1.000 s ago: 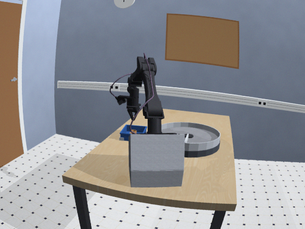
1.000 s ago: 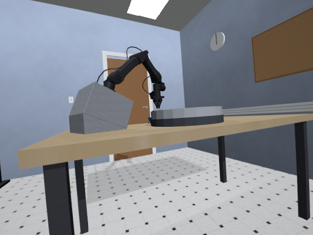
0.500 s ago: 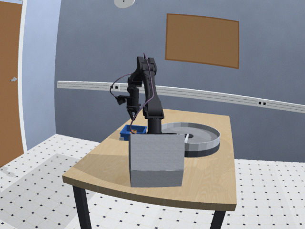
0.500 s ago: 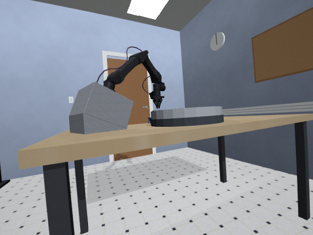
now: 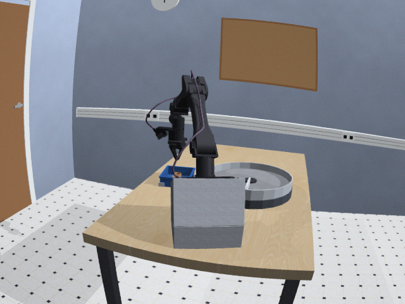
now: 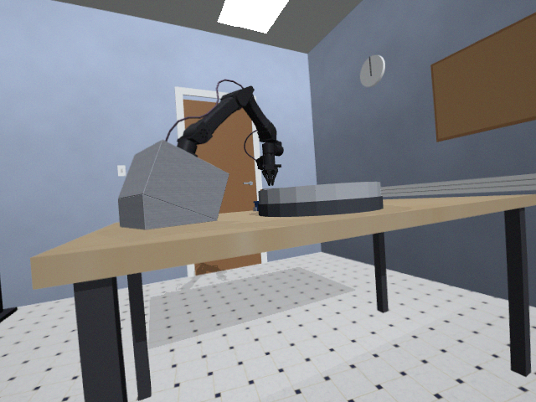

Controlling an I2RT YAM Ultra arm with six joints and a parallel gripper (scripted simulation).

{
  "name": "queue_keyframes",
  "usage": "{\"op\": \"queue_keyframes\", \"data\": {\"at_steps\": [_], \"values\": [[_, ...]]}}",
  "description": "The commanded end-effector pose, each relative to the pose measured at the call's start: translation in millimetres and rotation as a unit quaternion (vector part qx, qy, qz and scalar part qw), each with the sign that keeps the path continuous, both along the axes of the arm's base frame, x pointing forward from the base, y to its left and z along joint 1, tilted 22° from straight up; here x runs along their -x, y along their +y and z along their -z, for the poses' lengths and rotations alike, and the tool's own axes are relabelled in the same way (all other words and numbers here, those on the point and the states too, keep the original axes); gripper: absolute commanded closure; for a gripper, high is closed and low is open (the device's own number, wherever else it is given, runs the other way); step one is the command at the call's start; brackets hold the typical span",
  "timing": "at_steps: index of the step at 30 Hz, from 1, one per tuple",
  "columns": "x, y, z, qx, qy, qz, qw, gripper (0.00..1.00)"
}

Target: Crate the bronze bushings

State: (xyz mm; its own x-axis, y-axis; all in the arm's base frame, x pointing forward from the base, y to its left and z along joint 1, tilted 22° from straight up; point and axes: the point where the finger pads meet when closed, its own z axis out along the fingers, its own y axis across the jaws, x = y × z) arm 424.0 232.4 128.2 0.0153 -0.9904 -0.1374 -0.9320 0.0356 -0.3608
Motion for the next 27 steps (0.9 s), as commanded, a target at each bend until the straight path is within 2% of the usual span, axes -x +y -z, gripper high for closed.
{"op": "queue_keyframes", "data": {"at_steps": [1, 8, 19, 21, 27], "values": [[6.4, -6, -4, -0.005, 0.003, 0.011, 1.000, 0.85], [5.7, -12, -3, -0.020, 0.002, 0.036, 0.999, 0.85], [21.5, -42, 8, -0.059, 0.017, 0.137, 0.989, 0.85], [21.5, -42, 8, -0.059, 0.017, 0.137, 0.989, 0.85], [36.1, -70, 18, -0.094, 0.030, 0.225, 0.969, 0.85]]}}
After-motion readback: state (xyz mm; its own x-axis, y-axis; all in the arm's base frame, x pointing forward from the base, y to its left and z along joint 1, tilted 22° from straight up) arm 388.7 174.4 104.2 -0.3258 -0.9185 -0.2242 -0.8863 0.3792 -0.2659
